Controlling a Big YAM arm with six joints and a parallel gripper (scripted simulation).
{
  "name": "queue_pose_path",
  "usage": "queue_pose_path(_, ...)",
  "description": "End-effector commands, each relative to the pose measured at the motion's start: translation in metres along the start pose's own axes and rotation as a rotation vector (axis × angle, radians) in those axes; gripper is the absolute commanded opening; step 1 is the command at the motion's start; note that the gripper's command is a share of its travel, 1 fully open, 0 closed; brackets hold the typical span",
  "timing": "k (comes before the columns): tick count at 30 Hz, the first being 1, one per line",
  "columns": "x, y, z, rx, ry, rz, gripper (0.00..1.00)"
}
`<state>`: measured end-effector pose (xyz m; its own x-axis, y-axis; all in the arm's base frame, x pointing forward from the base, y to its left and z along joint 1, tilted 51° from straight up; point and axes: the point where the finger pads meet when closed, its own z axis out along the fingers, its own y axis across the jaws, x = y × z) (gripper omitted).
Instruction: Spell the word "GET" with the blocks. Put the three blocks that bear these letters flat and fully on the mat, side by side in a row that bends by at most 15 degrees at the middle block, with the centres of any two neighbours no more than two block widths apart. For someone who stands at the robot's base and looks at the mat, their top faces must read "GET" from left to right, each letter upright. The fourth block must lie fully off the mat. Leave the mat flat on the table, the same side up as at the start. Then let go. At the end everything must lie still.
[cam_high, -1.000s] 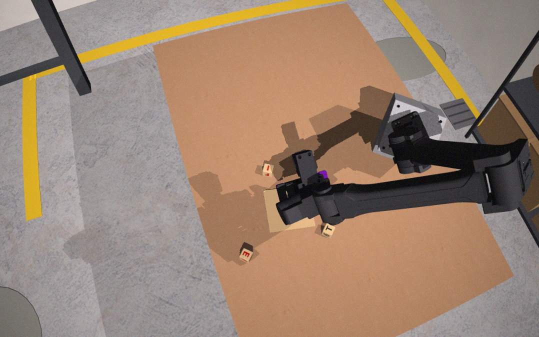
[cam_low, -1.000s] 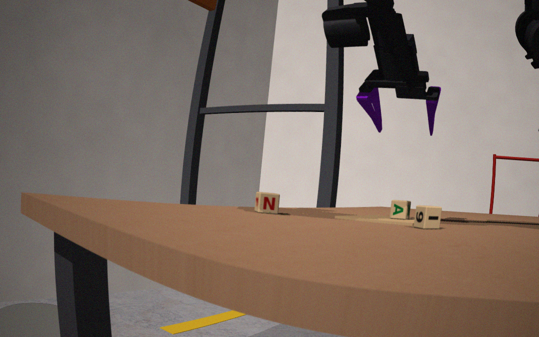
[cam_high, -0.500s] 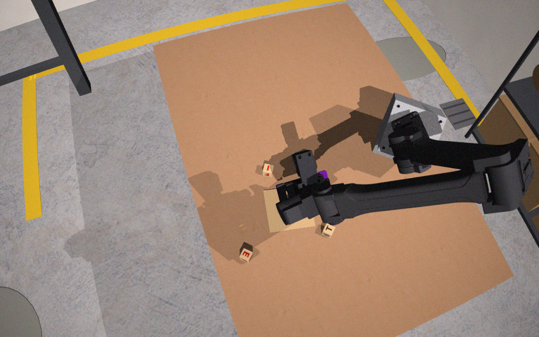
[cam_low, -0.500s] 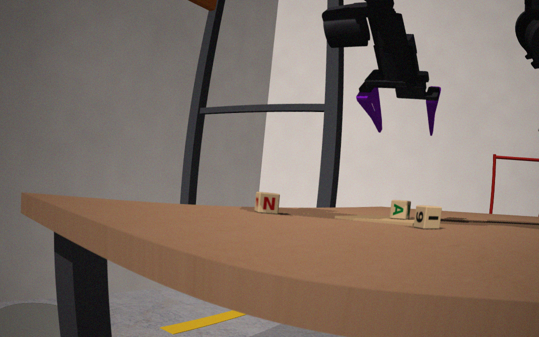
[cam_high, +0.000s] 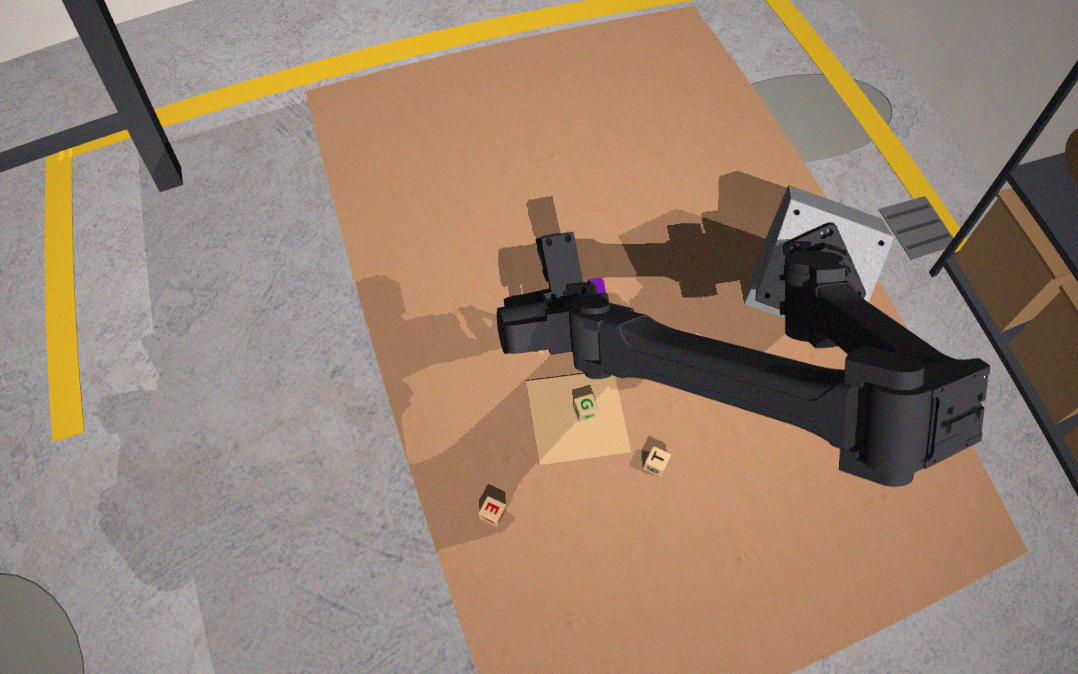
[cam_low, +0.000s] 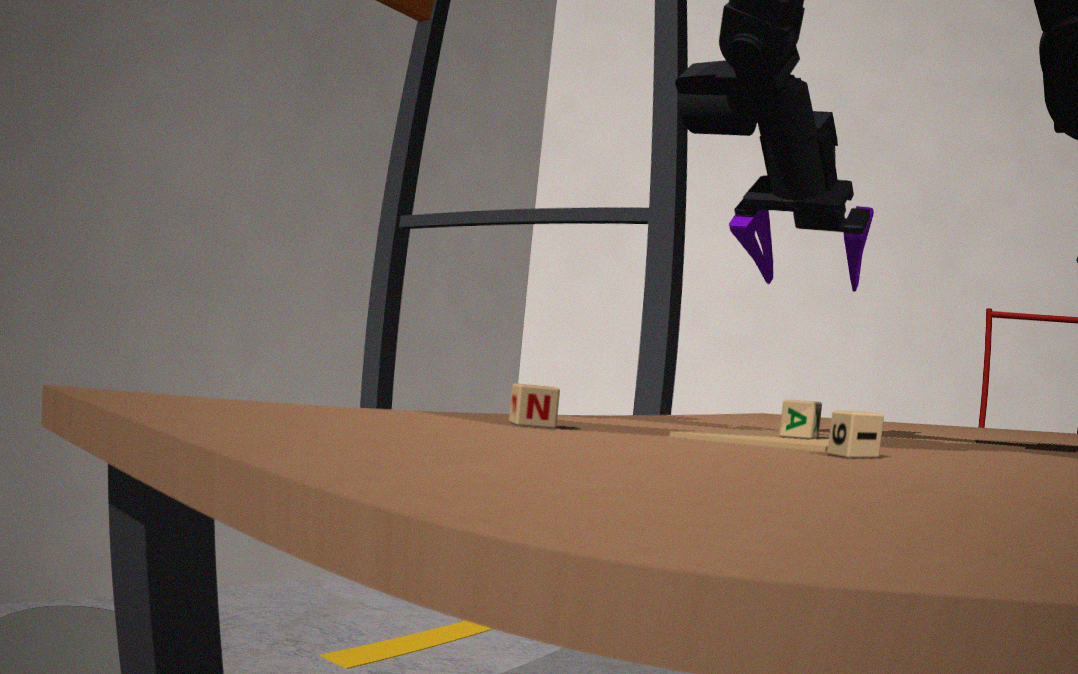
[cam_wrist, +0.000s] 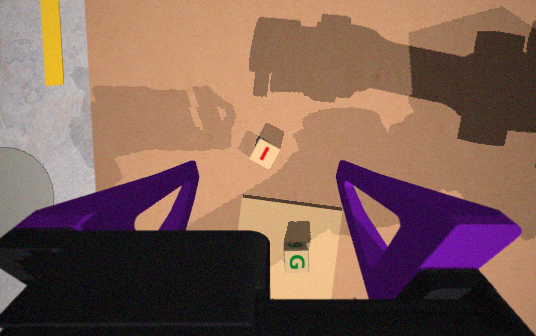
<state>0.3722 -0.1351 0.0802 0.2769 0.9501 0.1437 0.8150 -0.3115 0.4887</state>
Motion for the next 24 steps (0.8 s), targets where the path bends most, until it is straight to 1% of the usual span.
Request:
queue_pose_path(1,-0.024,0.025,0.011,-0.047,-0.012,-0.067,1.0)
queue_pose_path(2,-0.024,0.025,0.011,-0.047,-0.012,-0.067,1.0)
queue_pose_path(3,-0.01,0.025,0.013,-0.043,0.005,-0.094,1.0)
queue_pose_path(4,-0.008,0.024,0.006,-0.058,0.003,-0.098,1.0)
queue_pose_path(5,-0.008,0.023,0.007,-0.056,0.004,-0.097,1.0)
queue_pose_path(7,-0.009,0.028,0.005,-0.064,0.003,-0.099,1.0)
queue_pose_path(9,-0.019,0.028,0.003,-0.067,-0.012,-0.078,1.0)
queue_pose_path(10,-0.02,0.026,0.006,-0.06,-0.012,-0.075,1.0)
queue_pose_path(11,-0.021,0.021,0.013,-0.039,-0.008,-0.071,1.0)
queue_pose_path(13,-0.021,0.021,0.013,-0.039,-0.008,-0.071,1.0)
queue_pose_path(14,-0.02,0.013,0.015,-0.027,-0.007,-0.068,1.0)
queue_pose_path(17,-0.02,0.017,0.01,-0.043,-0.009,-0.072,1.0)
queue_pose_path(24,-0.02,0.017,0.01,-0.043,-0.009,-0.072,1.0)
